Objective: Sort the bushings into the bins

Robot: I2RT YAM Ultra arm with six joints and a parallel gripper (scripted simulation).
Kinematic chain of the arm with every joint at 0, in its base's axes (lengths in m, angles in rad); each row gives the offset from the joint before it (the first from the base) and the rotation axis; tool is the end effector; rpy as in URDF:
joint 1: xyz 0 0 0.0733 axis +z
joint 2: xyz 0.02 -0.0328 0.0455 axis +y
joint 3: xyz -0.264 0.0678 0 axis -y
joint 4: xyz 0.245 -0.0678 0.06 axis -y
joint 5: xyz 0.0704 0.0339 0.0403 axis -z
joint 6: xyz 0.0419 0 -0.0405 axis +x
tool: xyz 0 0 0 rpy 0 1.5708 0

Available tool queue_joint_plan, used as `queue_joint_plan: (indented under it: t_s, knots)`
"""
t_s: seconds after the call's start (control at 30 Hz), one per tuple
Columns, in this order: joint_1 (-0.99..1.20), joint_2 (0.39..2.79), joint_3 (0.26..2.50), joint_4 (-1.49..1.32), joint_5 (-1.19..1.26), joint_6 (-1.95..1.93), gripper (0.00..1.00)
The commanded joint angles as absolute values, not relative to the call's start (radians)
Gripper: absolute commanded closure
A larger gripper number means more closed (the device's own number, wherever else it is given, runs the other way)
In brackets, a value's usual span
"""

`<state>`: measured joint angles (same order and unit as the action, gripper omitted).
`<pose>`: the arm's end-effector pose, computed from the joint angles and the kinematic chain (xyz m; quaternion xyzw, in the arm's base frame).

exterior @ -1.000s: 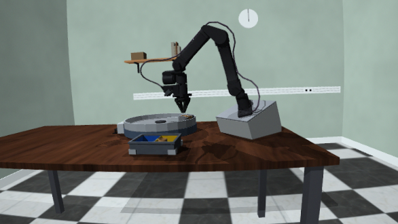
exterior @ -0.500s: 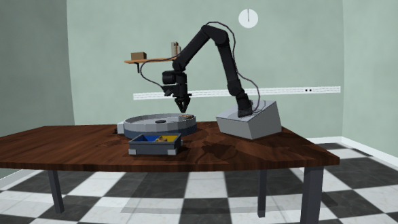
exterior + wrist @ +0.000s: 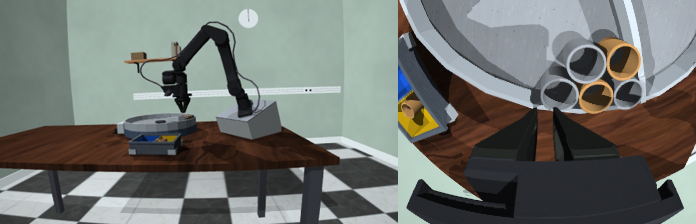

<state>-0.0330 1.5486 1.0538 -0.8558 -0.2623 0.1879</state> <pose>0.2825 0.0026 0.2110 0.0943 0.9810 0.1380 0.0985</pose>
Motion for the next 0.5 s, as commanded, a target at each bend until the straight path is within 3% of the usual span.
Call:
queue_joint_plan:
  t_s: [0.0,0.47]
  knots:
    - [-0.03,1.537,1.085,-0.847,-0.262,0.194,0.86]
    - [-0.032,1.548,1.087,-0.849,-0.262,0.193,0.86]
